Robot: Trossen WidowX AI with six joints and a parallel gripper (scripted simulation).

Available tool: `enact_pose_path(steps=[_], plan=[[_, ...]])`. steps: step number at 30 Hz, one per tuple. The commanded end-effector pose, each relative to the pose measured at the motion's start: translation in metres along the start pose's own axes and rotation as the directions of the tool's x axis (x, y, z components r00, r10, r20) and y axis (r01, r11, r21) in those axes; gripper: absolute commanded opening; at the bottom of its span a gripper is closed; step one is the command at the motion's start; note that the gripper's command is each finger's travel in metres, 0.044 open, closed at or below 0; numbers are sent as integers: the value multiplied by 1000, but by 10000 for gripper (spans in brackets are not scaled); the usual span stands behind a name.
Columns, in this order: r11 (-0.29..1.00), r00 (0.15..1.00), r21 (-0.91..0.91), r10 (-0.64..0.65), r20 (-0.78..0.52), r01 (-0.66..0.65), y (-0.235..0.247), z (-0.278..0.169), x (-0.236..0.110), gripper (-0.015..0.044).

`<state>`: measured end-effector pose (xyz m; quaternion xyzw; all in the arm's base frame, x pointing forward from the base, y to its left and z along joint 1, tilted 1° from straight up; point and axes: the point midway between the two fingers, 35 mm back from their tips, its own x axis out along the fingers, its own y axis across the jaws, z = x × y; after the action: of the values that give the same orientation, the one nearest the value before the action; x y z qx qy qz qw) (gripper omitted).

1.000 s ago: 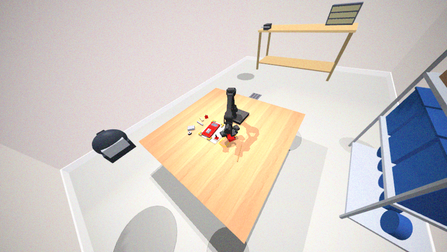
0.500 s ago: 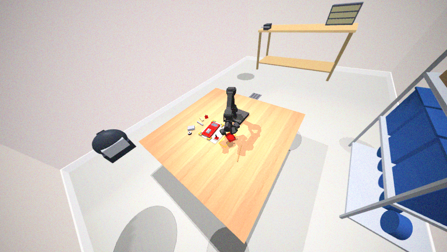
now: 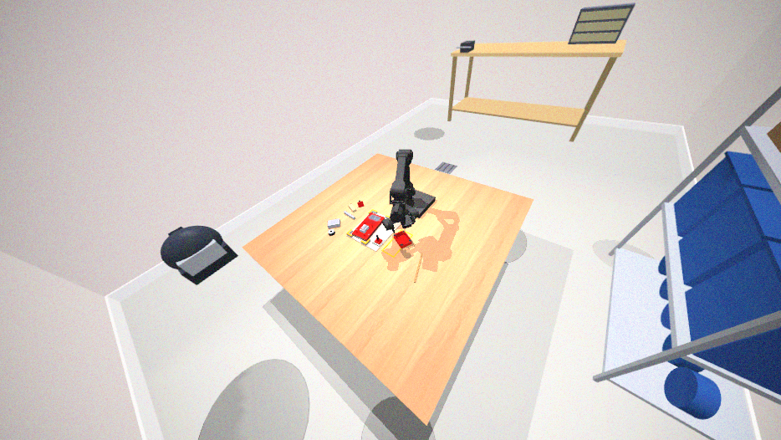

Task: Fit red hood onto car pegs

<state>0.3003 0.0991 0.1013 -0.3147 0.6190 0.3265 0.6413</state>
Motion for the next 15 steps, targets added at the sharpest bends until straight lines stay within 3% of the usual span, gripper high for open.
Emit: enact_pose_path(steps=[1,4,8,15], plan=[[1000,1000,0,-1,2,1,0,0,0,440],[1000,999,10,9,37,-9,-1,1,4,440],[997,968,52,45,246,-59,-6,2,20,440],[994,804,54,44,593,-94,-11,-6,33,440]])
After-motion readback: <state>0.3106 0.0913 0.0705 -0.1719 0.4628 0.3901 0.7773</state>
